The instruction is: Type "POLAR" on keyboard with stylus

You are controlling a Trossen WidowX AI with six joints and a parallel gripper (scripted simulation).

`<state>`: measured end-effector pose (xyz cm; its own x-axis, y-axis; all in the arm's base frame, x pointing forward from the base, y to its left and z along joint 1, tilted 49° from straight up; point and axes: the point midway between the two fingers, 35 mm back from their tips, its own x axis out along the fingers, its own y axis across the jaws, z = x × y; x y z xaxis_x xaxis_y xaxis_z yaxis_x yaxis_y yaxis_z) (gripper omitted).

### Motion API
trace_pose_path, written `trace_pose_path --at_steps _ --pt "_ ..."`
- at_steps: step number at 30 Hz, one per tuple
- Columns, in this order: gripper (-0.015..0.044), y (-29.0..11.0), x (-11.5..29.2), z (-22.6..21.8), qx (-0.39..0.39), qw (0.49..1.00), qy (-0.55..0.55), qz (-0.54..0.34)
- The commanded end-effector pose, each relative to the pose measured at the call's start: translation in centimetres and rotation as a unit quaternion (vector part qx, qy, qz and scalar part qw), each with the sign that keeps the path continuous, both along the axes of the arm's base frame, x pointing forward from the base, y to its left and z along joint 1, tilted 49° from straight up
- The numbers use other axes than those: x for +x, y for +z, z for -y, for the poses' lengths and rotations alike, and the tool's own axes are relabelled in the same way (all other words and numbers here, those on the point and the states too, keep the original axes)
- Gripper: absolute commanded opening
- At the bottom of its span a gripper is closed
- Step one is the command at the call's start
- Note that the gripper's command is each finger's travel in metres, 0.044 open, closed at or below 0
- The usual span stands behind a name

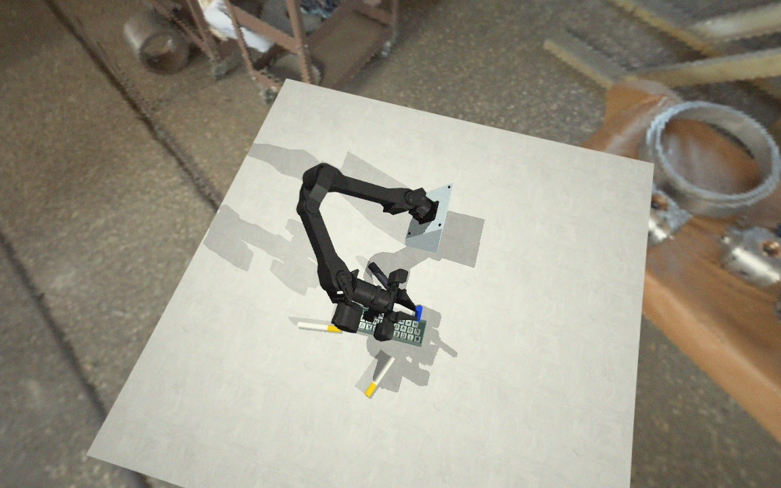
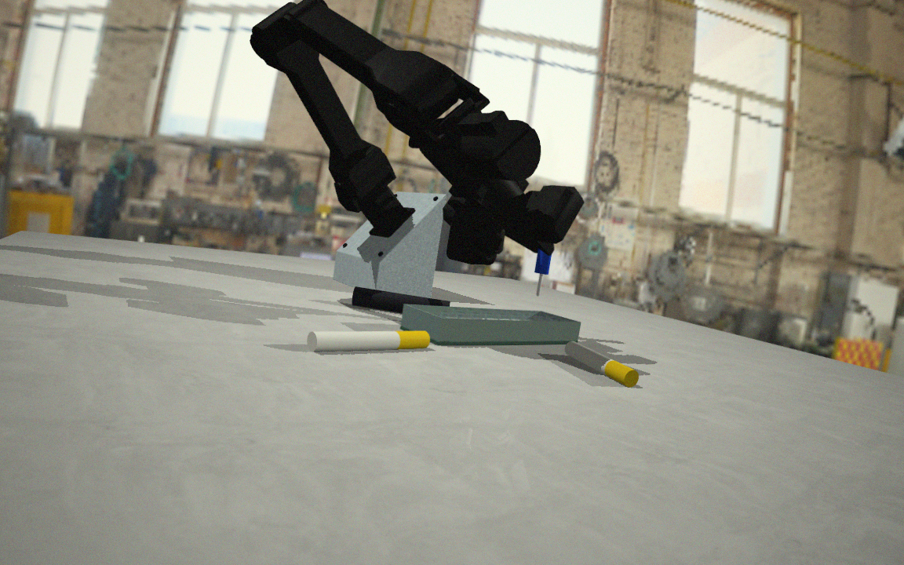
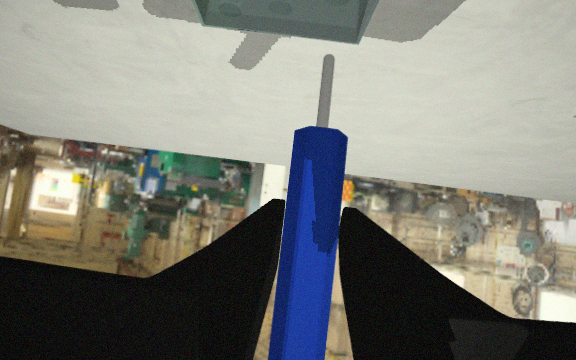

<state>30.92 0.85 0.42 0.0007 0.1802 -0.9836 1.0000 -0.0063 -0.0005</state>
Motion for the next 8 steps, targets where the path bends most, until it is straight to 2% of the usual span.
trace_pose_path --at_steps 1,8 --pt "0.0085 0.00 0.00 0.00 0.000 1.000 0.000 0.000" --pt "0.0081 0.00 0.00 0.00 0.000 1.000 0.000 0.000"
